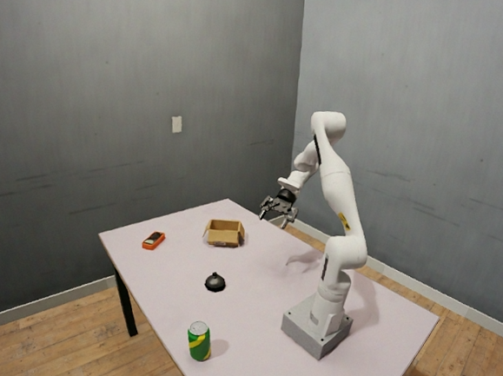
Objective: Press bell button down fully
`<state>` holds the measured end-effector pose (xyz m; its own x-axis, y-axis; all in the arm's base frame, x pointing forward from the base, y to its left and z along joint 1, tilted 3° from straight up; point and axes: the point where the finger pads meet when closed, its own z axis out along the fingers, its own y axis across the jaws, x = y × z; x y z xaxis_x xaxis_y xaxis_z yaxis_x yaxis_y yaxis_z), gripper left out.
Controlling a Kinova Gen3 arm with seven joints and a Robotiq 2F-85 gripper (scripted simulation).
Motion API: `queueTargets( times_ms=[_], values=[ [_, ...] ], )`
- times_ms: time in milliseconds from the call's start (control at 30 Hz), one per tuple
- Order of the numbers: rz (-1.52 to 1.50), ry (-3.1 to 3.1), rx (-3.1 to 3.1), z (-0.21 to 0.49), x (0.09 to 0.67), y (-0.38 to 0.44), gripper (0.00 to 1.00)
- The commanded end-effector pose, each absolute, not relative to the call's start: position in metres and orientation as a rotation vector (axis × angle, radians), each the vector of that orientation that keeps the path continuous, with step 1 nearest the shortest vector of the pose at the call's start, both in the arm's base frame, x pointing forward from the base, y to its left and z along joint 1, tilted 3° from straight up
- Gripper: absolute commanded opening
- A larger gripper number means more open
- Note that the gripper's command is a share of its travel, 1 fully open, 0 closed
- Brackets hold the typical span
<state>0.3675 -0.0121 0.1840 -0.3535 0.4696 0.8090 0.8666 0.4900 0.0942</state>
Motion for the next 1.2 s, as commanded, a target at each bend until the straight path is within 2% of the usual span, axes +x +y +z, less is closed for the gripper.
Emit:
queueTargets(
  times_ms=[0, 733, 1167],
  values=[
    [-0.683, -1.996, -1.099, 0.185, 0.368, -0.012, 1.0],
    [-0.659, -2.029, -1.077, 0.179, 0.366, -0.009, 1.0],
    [-0.414, -2.334, -0.846, 0.13, 0.367, 0.027, 1.0]
  ],
)
